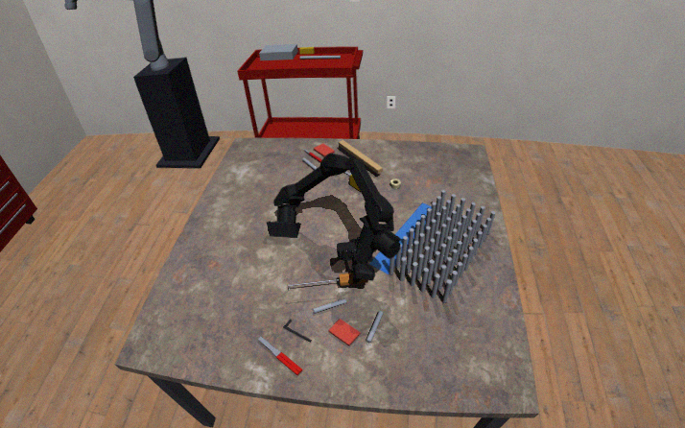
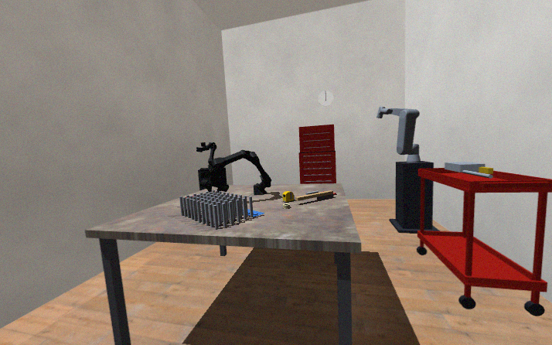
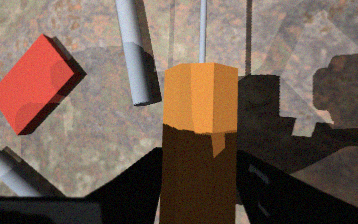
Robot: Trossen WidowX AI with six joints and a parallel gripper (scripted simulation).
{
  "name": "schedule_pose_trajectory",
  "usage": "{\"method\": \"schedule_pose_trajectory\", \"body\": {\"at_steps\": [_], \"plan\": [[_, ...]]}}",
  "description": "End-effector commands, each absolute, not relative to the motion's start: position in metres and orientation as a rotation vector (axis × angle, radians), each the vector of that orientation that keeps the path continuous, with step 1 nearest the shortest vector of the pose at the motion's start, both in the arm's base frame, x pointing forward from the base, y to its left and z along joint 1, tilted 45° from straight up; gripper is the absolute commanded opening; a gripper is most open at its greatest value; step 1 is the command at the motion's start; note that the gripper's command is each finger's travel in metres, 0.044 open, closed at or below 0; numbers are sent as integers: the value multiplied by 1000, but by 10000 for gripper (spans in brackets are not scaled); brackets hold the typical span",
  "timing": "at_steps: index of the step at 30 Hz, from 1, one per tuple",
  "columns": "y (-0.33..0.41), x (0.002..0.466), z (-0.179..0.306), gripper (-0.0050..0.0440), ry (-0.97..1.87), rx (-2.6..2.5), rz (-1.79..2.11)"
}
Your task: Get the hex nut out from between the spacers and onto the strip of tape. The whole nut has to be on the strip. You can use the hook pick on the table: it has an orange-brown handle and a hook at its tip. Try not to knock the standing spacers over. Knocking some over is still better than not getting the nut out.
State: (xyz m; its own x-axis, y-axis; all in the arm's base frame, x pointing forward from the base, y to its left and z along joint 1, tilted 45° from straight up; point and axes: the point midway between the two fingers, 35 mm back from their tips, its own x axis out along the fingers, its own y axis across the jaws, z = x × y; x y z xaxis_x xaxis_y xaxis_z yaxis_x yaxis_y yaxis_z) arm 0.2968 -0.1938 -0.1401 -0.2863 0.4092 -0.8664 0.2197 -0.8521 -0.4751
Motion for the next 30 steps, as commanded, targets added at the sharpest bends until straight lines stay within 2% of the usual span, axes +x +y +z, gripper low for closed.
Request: {"method": "schedule_pose_trajectory", "body": {"at_steps": [1,4,10,25,30], "plan": [[-218,305,-120,-4,-778,-1844,2287],[-229,305,-111,-5,-779,-1841,2288],[-249,303,-89,-50,-780,-1839,2289],[-274,298,-53,-50,-775,-1857,2288],[-265,300,-46,-50,-857,-1887,2260]]}}
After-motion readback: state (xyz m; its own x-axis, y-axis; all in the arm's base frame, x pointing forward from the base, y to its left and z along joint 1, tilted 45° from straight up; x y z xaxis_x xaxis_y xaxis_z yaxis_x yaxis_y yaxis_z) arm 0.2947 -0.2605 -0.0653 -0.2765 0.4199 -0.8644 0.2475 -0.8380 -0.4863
